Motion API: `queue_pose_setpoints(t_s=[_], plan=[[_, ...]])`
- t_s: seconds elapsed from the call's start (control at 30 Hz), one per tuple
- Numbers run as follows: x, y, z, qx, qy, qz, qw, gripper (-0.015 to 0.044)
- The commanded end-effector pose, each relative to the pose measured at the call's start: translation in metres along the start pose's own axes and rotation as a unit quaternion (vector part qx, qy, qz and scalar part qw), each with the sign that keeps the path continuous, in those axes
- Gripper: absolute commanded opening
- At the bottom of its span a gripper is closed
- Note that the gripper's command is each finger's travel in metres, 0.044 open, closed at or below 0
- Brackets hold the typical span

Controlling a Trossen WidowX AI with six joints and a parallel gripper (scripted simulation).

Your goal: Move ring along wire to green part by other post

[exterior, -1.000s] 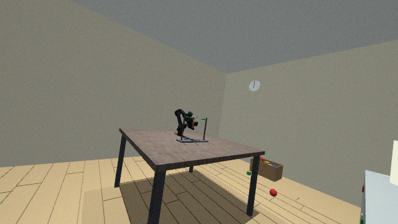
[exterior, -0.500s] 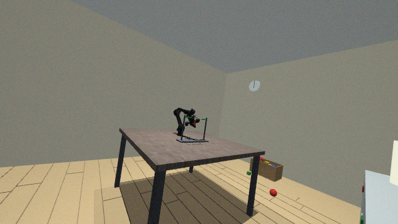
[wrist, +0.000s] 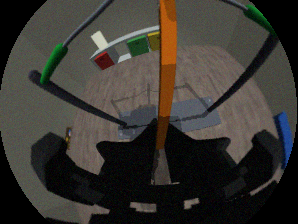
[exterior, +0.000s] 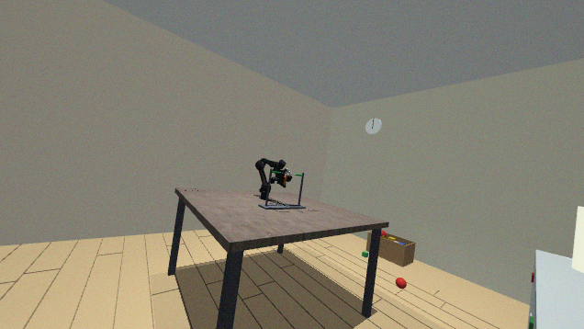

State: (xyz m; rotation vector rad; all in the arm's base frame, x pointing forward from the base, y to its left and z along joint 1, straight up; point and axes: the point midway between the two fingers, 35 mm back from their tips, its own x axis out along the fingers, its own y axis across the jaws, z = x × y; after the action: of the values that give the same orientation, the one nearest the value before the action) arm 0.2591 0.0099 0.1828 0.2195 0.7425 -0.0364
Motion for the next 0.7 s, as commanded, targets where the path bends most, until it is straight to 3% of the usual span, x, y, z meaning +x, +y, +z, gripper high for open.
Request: queue_pose_setpoints(t_s=[0.0,0.67], plan=[[0.0,-0.01,-0.001,-0.055,-0.001,-0.008,0.998,-0.015],[-0.001,-0.047,0.009,-0.267,-0.014,-0.04,0.963,-0.015]])
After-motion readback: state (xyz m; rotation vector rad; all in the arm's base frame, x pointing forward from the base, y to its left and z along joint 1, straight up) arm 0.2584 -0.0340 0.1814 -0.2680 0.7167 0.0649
